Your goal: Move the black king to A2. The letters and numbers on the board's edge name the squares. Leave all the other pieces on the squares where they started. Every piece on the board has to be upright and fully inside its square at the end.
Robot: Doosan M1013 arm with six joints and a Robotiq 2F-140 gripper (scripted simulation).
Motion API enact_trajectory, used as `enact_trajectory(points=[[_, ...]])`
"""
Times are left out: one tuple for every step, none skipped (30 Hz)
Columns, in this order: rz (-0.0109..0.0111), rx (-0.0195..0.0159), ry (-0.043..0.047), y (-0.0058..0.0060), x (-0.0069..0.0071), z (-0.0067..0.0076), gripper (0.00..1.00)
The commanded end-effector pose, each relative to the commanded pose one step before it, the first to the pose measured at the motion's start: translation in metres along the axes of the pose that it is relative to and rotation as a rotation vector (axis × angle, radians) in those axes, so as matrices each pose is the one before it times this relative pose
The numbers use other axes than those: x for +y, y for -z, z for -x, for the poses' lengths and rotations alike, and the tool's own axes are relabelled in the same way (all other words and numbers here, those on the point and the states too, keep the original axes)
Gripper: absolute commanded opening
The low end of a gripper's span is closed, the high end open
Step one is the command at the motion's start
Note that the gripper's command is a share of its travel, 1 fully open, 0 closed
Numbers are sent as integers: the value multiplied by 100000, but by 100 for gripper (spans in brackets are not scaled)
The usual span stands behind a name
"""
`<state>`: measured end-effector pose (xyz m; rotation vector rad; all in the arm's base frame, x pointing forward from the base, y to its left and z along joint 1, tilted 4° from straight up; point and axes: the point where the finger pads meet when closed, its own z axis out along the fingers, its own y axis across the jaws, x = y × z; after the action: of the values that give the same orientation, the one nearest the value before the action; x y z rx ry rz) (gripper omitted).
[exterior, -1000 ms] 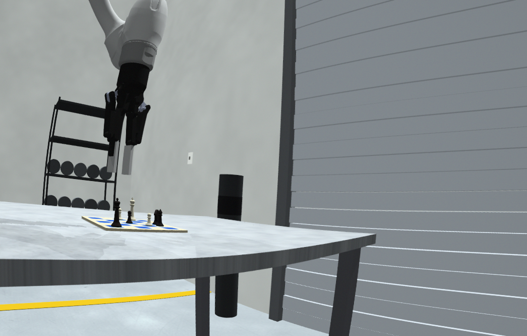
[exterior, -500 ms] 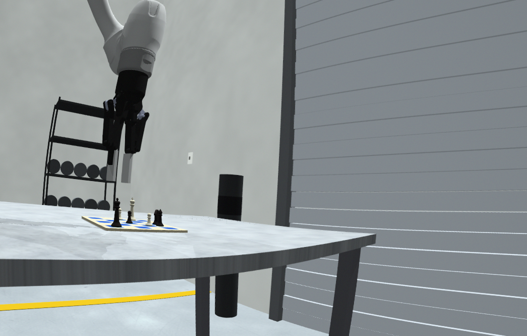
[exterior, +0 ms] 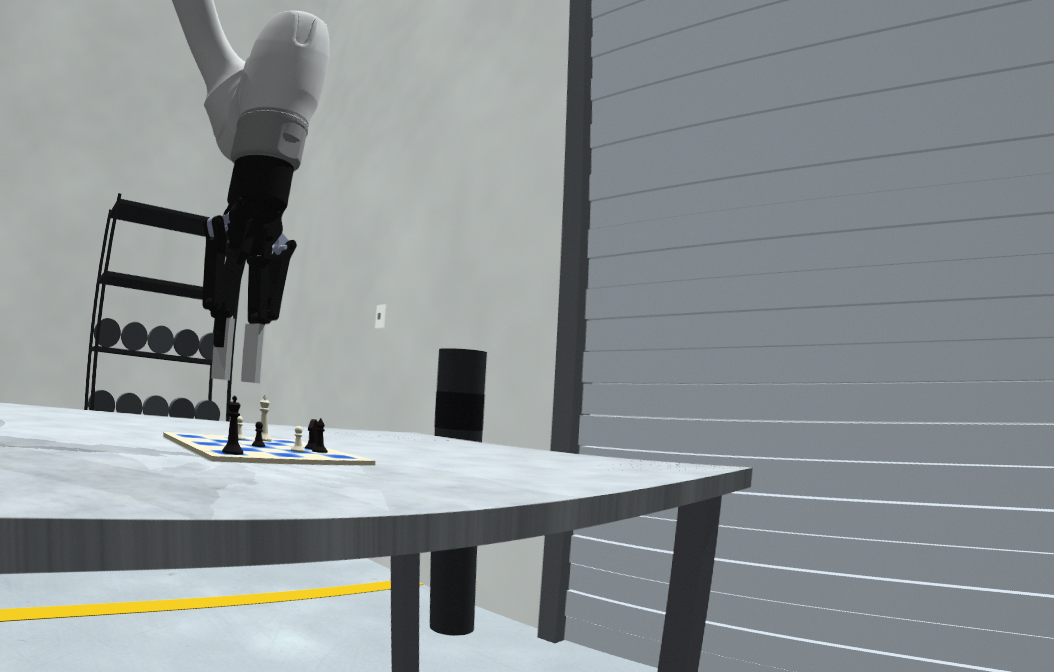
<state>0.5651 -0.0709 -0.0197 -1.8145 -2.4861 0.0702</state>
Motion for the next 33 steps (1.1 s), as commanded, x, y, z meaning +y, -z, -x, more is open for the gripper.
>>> enact_trajectory(points=[[20, 11, 3, -260, 4, -3, 25], [0, 0, 0, -83, 0, 0, 25], [0, 0, 0, -75, 0, 0, 25], [0, 0, 0, -67, 0, 0, 25], [0, 0, 0, -59, 0, 0, 25], [0, 0, 0, -51, 0, 0, 25], [0, 0, 0, -44, 0, 0, 25], [0, 0, 0, -37, 0, 0, 25], [0, 0, 0, -30, 0, 0, 25], [0, 0, 0, 0, 0, 0, 25], [0, 0, 0, 0, 0, 0, 25], [0, 0, 0, -23, 0, 0, 25], [0, 0, 0, -17, 0, 0, 25], [0, 0, 0, -12, 0, 0, 25], [0, 0, 0, -7, 0, 0, 25], [0, 0, 0, -4, 0, 0, 25], [0, 0, 0, -2, 0, 0, 25], [0, 0, 0, 0, 0, 0, 25], [0, 0, 0, 0, 0, 0, 25], [0, 0, 0, 0, 0, 0, 25], [0, 0, 0, 0, 0, 0, 25], [0, 0, 0, 0, 0, 0, 25], [0, 0, 0, 0, 0, 0, 25], [0, 0, 0, 0, 0, 0, 25], [0, 0, 0, 0, 0, 0, 25], [0, 0, 0, 0, 0, 0, 25], [0, 0, 0, 0, 0, 0, 25], [0, 0, 0, 0, 0, 0, 25], [0, 0, 0, 0, 0, 0, 25], [0, 0, 0, 0, 0, 0, 25], [0, 0, 0, 0, 0, 0, 25], [0, 0, 0, 0, 0, 0, 25], [0, 0, 0, 0, 0, 0, 25]])
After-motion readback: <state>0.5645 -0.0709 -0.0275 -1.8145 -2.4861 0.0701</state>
